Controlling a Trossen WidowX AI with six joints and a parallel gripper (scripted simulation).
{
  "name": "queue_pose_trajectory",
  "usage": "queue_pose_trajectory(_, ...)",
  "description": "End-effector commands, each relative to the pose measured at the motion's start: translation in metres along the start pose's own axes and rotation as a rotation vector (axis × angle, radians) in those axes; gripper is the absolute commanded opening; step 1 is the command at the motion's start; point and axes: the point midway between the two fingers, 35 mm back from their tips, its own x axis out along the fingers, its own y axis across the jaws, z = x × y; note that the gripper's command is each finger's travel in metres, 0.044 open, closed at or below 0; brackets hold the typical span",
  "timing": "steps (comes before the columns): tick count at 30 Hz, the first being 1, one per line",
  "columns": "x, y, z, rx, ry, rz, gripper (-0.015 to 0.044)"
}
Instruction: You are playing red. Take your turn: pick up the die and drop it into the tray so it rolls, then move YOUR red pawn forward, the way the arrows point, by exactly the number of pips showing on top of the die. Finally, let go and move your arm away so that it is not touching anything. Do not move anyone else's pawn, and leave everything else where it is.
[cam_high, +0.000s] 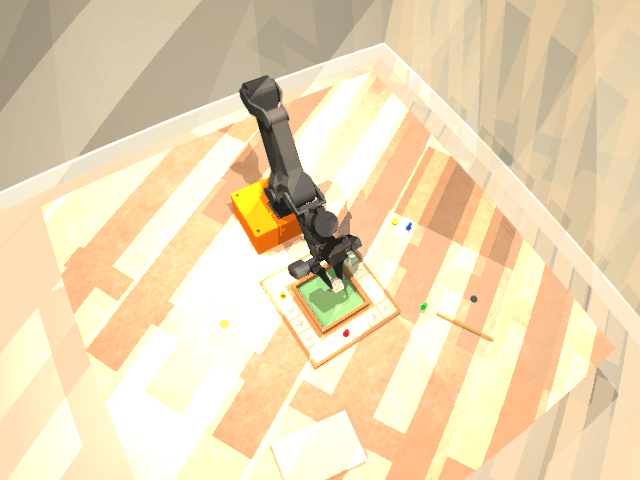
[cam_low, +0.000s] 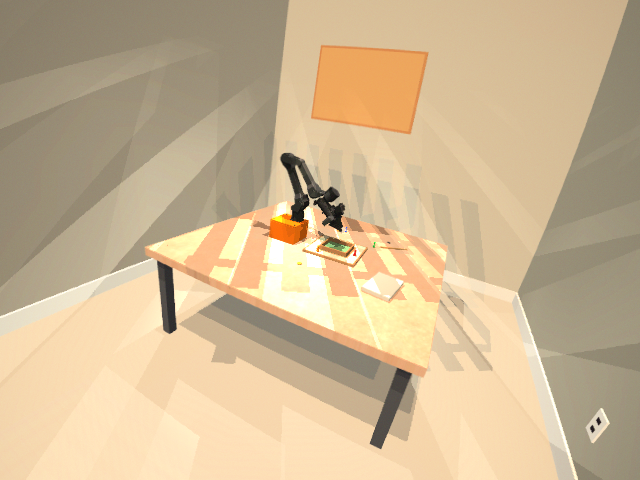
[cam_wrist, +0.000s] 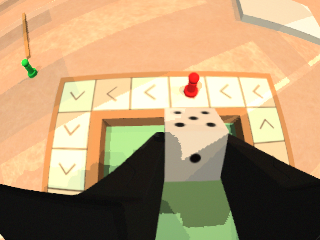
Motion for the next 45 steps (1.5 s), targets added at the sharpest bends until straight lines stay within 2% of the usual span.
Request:
queue_pose_trajectory(1,-0.013,0.000,-0.004,0.005,0.006,-0.001,0.0000)
queue_pose_trajectory(16,-0.011,0.000,-0.004,0.000,0.005,0.001,0.0000)
queue_pose_trajectory(25,-0.012,0.000,-0.002,0.000,0.005,0.001,0.0236)
queue_pose_trajectory(29,-0.036,0.000,0.025,0.005,0.006,-0.001,0.0341)
queue_pose_trajectory(33,-0.038,0.000,0.026,0.005,0.014,-0.001,0.0440)
queue_pose_trajectory(45,-0.007,0.000,0.015,0.006,0.566,0.001,0.0440)
